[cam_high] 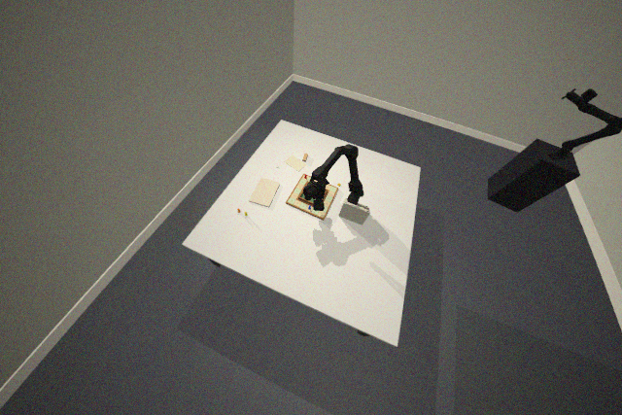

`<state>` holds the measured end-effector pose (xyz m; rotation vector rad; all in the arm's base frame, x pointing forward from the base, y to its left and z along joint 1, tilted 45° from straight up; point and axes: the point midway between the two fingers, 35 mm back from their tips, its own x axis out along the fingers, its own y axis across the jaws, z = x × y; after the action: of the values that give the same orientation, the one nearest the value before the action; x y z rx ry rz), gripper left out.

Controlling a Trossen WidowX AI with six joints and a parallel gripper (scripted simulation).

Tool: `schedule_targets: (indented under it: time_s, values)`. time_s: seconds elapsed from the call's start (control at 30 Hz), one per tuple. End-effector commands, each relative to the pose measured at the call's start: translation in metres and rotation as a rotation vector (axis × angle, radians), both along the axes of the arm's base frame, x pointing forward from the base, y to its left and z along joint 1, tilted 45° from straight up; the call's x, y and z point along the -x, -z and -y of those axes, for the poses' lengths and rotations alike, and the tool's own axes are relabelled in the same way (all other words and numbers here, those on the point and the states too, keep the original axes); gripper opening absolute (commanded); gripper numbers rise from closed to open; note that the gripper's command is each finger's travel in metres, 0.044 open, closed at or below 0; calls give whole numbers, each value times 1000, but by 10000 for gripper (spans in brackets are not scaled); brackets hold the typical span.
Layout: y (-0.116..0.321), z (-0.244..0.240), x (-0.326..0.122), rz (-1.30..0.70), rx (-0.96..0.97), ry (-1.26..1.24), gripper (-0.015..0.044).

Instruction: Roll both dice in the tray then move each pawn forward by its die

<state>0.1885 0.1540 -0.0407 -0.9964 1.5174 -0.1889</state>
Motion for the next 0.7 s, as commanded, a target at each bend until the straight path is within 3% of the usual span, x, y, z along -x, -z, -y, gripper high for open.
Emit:
schedule_targets:
  time_s: [0.0, 0.67]
  values:
    - [-5, 8, -7, -87, 17, -105, 0]
    - [-23, 41, -29, -473, 99, -525, 0]
